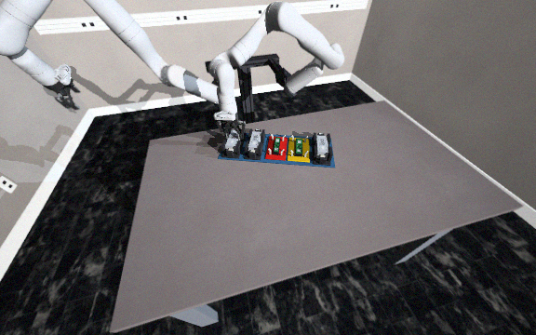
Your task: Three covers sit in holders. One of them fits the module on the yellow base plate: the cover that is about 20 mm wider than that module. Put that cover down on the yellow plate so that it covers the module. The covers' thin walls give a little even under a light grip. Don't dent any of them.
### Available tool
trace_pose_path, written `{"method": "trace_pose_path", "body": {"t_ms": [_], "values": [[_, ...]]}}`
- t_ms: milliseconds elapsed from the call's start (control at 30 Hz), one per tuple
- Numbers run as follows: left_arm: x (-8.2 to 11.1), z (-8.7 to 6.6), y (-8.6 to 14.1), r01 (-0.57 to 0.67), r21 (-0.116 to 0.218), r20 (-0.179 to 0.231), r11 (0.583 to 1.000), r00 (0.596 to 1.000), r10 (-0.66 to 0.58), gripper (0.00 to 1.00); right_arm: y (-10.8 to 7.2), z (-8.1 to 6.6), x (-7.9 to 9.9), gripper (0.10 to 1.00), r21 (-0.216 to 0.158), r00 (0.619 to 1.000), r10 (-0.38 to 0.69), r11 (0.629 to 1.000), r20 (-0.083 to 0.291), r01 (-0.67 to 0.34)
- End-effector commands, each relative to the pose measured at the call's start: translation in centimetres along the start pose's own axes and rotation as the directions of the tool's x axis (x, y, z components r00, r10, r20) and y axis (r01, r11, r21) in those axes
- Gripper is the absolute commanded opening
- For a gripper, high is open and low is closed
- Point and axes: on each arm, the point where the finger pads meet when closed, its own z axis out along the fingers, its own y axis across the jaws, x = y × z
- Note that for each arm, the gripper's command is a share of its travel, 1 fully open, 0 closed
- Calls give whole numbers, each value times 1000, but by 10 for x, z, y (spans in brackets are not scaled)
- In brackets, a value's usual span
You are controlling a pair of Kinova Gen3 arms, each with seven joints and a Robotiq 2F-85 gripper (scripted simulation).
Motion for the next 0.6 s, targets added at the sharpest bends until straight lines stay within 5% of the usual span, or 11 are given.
{"method": "trace_pose_path", "body": {"t_ms": [0,200,567], "values": [[1,-13,0,0,-3,-3,1000,1000,0,1,0,0,0,999,0,1000,1,1000,1,-1],[1,-31,0,0,-3,-3,1000,1000,0,1,0,0,0,999,0,1000,1,1000,1,-1],[-1,-27,0,-2,-1,2,1000,1000,2,10,0,0,0,999,0,1000,1,1000,1,-1]]}}
